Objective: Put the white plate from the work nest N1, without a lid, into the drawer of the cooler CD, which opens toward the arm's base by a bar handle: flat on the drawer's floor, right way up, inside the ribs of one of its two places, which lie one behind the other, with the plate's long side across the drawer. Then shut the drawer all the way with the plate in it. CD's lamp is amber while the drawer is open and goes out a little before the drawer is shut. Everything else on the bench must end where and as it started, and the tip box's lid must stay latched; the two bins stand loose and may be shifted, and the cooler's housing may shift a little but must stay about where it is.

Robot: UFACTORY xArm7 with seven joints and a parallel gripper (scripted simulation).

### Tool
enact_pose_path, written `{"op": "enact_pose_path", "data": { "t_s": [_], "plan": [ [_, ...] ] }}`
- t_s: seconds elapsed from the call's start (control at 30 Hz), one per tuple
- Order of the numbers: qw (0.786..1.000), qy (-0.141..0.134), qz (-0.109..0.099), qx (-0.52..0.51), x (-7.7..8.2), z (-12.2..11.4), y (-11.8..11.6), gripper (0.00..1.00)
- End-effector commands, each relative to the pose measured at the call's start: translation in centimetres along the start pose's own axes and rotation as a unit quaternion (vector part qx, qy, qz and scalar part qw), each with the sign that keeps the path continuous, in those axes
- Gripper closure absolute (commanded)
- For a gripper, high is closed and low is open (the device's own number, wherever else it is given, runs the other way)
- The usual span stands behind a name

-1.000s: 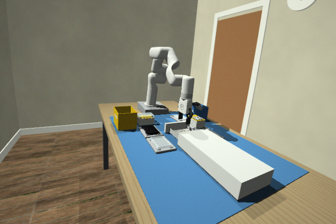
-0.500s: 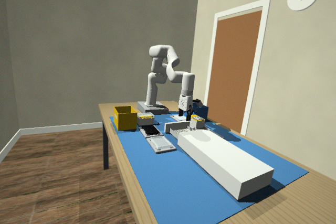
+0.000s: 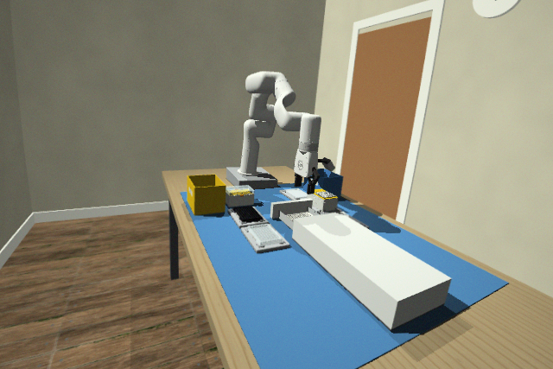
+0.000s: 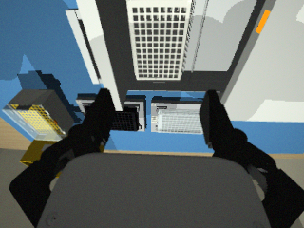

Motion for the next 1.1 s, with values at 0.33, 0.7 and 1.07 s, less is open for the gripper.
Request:
{"op": "enact_pose_path", "data": {
  "t_s": [0.33, 0.7, 1.07],
  "plan": [
    [1.0, 0.0, -0.002, 0.0, 0.6, -0.1, -1.4, 1.0],
    [1.0, 0.0, -0.002, 0.0, -0.3, -0.4, -6.8, 1.0],
    [1.0, 0.0, -0.002, 0.0, -1.0, -0.6, -11.3, 1.0]
  ]
}}
Point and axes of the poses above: the point where the finger pads meet when closed, its own x axis back along the fingers, its own y axis across the jaws, z = x × y, the point moved 9 cm from there along x, back along the fingers, and after that the axes turned 3 degrees about -x, right-handed, at the moved point
